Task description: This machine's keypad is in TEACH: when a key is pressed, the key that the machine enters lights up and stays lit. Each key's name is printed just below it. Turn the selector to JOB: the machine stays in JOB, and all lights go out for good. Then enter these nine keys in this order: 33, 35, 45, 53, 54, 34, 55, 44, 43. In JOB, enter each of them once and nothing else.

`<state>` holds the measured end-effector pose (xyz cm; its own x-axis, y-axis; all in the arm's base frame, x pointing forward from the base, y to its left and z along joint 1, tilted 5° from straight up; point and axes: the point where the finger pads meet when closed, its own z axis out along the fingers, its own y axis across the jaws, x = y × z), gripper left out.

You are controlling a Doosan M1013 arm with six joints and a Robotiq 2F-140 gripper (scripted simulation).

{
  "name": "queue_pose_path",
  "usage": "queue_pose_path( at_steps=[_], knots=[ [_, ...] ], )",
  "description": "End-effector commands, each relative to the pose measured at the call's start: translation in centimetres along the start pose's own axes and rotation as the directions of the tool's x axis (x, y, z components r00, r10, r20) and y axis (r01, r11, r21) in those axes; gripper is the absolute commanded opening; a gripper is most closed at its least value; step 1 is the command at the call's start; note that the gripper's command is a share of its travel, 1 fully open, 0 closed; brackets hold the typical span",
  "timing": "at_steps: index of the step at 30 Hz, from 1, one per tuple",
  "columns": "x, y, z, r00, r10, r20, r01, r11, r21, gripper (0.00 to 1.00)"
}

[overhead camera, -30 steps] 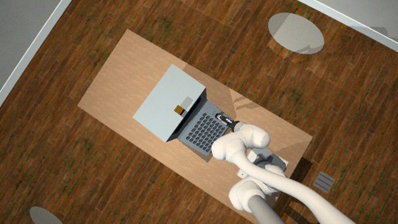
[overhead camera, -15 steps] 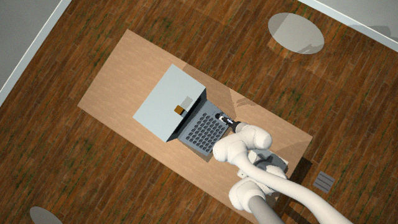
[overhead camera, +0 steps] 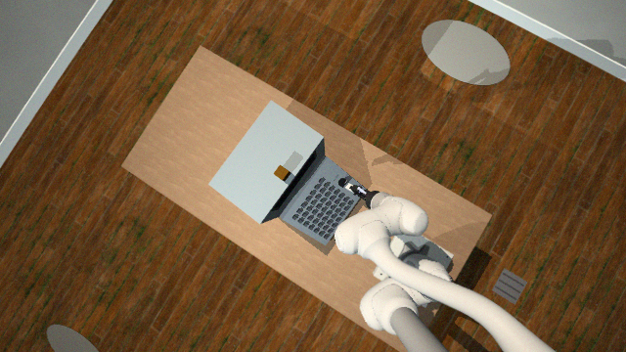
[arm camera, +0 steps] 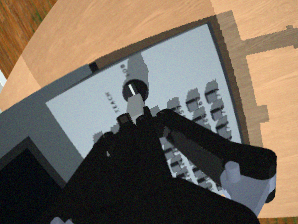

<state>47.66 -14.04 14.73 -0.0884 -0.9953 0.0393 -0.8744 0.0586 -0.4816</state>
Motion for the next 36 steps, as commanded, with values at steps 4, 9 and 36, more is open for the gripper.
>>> queue_pose_path(
  at_steps=[4,9,36],
  knots=[
    [0.3,-0.2,-0.2,1.000,0.004,-0.004,-0.004,1.000,0.002,0.00],
    [0.3,-0.2,-0.2,1.000,0.004,-0.004,-0.004,1.000,0.002,0.00],
    [-19.1,1.3,1.8,0.998,-0.056,-0.004,0.056,0.998,0.002,0.00]
  ],
)
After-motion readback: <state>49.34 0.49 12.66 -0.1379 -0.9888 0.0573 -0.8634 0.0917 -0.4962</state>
